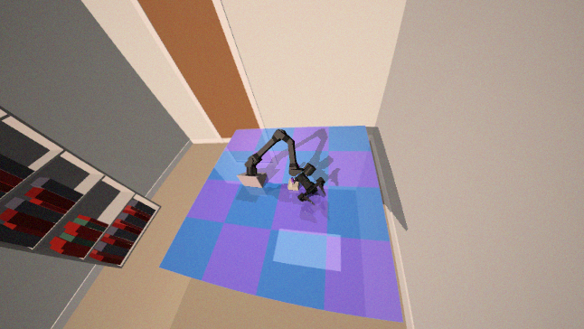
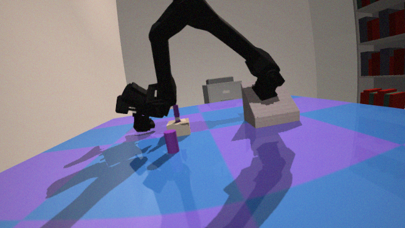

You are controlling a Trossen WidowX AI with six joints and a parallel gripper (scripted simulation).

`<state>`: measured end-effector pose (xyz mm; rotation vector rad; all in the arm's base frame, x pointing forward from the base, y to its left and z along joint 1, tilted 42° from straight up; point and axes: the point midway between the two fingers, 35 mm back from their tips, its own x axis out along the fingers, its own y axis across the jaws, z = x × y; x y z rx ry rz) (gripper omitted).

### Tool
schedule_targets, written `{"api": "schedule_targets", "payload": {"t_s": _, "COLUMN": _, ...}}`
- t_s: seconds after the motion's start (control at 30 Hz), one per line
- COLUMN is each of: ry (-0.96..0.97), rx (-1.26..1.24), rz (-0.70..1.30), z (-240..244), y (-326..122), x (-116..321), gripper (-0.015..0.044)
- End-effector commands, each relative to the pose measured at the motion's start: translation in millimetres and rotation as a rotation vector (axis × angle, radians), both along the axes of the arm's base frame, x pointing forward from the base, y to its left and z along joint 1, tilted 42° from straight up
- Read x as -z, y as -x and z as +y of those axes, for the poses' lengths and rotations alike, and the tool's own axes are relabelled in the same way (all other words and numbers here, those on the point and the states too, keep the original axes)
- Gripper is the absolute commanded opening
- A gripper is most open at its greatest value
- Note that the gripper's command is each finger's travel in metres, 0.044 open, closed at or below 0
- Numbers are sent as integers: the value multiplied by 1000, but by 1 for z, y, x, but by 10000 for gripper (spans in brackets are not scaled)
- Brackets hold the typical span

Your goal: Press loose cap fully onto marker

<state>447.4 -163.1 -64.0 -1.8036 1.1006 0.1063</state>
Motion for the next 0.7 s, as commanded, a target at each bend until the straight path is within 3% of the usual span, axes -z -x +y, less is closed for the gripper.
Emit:
{"api": "schedule_targets", "payload": {"t_s": 0.0, "ry": -7, "rx": -4, "rz": 3, "z": 1, "y": 0, "x": 0, "gripper": 374}}
{"api": "schedule_targets", "payload": {"t_s": 0.17, "ry": -195, "rx": -94, "rz": 87, "z": 19, "y": -5, "x": -7, "gripper": 245}}
{"api": "schedule_targets", "payload": {"t_s": 0.4, "ry": -543, "rx": -178, "rz": 230, "z": 59, "y": 14, "x": -34, "gripper": 245}}
{"api": "schedule_targets", "payload": {"t_s": 0.67, "ry": -975, "rx": -178, "rz": 385, "z": 111, "y": 66, "x": -91, "gripper": 245}}
